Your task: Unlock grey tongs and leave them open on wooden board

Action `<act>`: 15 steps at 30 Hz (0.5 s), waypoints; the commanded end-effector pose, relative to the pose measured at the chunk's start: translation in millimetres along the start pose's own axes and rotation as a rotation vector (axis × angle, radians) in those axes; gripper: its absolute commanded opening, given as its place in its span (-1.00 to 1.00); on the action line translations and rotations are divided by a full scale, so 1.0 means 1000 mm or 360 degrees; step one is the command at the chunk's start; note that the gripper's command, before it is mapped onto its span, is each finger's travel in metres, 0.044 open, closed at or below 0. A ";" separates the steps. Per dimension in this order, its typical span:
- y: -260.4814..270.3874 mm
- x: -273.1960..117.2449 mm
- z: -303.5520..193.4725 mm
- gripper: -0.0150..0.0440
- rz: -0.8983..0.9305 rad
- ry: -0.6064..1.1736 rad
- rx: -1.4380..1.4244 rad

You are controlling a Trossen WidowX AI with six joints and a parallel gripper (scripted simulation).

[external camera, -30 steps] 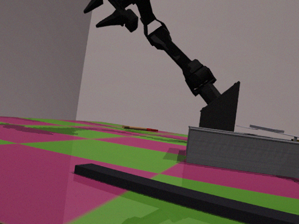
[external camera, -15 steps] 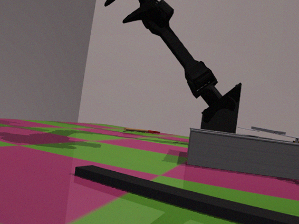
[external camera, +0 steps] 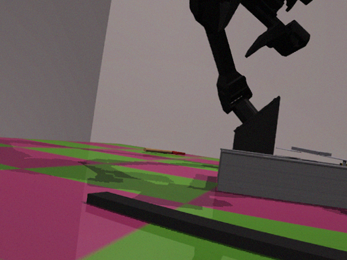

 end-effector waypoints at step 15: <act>0.225 0.017 0.016 0.39 -0.0010 0.0189 -0.0183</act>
Point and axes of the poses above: the point midway between the two fingers, 35 mm back from their tips, its own x axis out along the fingers, its own y axis across the jaws, z = x × y, the point moved 6 cm from there along -x, back along the fingers, and after that the axes turned 8 degrees about x, right-handed, at the moved point
